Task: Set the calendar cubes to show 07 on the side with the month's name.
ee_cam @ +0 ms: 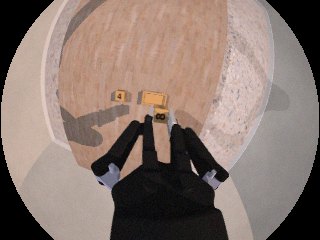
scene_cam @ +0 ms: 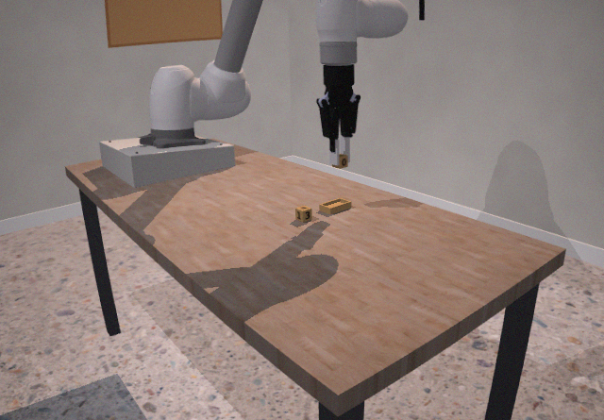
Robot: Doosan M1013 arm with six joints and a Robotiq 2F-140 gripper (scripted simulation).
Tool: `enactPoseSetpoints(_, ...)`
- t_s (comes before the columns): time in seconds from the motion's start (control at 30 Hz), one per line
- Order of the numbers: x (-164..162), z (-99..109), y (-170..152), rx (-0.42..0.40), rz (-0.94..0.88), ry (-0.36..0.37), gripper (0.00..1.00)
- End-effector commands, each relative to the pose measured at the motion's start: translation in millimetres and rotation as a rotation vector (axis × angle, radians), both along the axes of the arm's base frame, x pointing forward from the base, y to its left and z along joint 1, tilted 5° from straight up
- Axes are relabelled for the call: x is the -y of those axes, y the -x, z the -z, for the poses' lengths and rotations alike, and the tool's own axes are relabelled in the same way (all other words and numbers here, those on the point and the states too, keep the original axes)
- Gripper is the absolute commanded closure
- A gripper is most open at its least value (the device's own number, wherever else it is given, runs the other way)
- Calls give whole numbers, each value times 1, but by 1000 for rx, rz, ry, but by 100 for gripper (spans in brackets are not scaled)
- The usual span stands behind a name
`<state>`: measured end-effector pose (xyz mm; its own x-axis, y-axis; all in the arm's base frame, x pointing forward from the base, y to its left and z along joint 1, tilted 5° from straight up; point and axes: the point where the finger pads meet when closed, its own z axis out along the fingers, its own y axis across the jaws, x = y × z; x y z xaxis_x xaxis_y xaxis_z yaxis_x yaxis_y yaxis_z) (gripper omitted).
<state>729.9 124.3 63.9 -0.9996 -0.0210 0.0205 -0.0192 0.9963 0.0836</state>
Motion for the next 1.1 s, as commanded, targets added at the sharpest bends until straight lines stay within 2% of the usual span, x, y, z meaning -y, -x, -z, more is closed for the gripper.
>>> enactPoseSetpoints(0.0,-1,0,0,-1,11,0,76)
enactPoseSetpoints(0.1,-3,0,0,-4,53,1,76)
enactPoseSetpoints(0.53,-32,0,-1,-46,558,12,76)
enactPoseSetpoints(0.63,-34,1,-1,-49,587,13,76)
enactPoseSetpoints(0.67,-39,1,0,-57,683,15,76)
enactPoseSetpoints(1.07,-62,1,0,-89,1066,23,76)
